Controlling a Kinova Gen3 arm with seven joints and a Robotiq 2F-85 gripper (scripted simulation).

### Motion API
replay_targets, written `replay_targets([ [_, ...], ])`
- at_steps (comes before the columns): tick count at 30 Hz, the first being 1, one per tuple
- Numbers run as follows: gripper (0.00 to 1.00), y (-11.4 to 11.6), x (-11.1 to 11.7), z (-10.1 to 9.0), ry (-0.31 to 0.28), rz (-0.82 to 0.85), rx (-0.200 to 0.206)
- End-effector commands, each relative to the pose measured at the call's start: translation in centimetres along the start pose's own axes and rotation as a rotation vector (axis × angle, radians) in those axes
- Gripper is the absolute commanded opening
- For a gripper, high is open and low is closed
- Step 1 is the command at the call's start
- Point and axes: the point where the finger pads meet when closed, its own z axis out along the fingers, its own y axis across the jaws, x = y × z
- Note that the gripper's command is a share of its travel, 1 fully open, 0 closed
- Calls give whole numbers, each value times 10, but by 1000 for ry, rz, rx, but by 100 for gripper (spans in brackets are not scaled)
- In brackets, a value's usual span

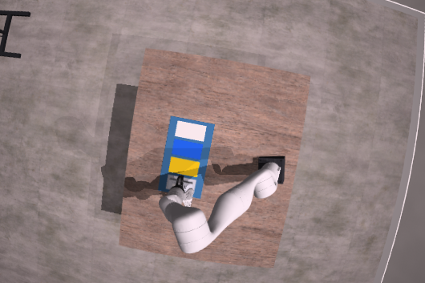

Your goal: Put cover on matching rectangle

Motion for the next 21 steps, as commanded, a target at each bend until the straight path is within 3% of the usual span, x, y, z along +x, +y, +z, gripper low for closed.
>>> replay_targets([
  [1,100,0,0,0,-1,0,-1],
  [21,100,0,0,3,-1,0,-1],
])
